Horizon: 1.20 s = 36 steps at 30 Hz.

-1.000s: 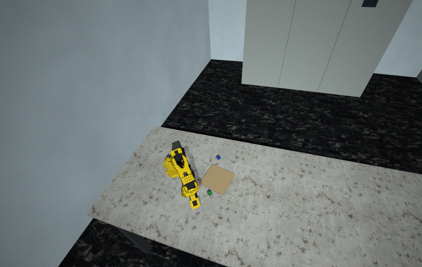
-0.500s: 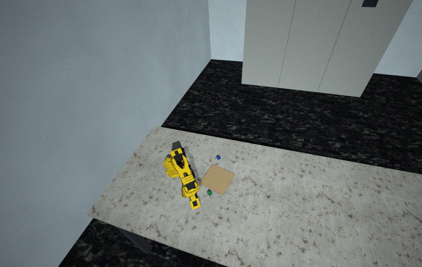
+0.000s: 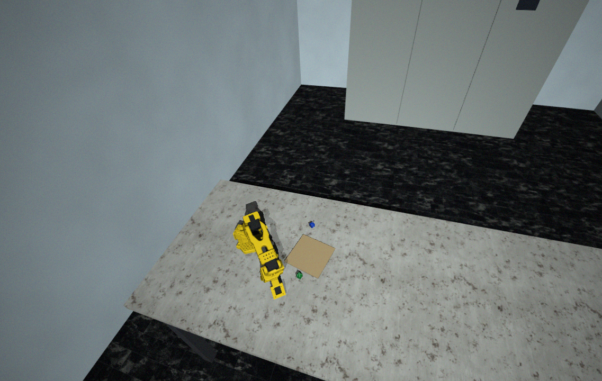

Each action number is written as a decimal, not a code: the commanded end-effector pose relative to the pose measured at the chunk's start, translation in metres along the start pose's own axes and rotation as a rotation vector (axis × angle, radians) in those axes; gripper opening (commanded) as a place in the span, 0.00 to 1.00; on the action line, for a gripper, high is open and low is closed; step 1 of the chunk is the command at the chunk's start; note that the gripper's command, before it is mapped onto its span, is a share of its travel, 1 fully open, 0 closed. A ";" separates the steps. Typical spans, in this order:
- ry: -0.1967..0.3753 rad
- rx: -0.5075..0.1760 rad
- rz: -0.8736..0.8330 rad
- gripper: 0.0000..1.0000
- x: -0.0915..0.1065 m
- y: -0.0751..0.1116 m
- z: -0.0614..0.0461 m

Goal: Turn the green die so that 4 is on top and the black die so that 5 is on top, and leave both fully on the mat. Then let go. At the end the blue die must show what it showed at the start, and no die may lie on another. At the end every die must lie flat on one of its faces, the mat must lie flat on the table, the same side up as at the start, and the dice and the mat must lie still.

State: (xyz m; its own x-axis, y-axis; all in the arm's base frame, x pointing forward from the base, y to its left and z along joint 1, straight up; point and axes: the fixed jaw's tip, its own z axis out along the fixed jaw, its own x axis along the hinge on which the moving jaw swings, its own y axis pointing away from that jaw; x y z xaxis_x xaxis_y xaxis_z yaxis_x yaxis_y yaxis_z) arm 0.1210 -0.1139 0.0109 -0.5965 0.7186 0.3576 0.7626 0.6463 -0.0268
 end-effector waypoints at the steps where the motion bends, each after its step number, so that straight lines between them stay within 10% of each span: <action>1: -0.014 -0.006 -0.001 0.19 -0.001 -0.002 -0.002; 36: -0.011 -0.022 0.000 0.06 -0.001 -0.010 -0.001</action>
State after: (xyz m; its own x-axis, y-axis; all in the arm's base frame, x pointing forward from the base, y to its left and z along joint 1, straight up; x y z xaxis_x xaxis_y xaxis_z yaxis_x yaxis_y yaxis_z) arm 0.1143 -0.1196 0.0108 -0.5931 0.7200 0.3604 0.7692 0.6389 -0.0104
